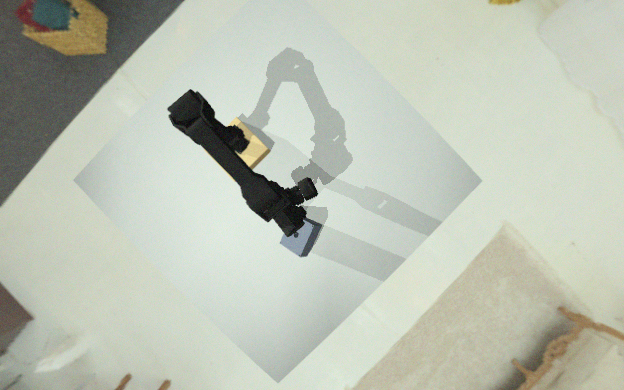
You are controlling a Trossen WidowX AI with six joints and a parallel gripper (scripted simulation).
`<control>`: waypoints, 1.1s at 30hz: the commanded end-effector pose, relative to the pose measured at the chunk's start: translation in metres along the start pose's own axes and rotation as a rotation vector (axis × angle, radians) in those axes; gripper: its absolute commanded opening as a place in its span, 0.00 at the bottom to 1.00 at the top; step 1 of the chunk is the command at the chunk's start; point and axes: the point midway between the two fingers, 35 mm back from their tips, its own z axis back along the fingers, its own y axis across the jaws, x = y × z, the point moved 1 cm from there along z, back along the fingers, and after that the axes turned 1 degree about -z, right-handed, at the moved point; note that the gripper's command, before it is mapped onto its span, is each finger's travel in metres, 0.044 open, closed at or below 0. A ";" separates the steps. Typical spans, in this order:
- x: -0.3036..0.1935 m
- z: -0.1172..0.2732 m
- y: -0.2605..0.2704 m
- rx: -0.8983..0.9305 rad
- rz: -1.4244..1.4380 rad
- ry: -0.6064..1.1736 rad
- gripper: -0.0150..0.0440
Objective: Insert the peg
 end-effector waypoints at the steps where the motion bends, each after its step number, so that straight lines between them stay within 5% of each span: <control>1: 0.005 0.003 -0.002 0.014 -0.028 -0.014 0.25; 33: 0.034 0.024 -0.039 0.078 -0.256 -0.104 0.25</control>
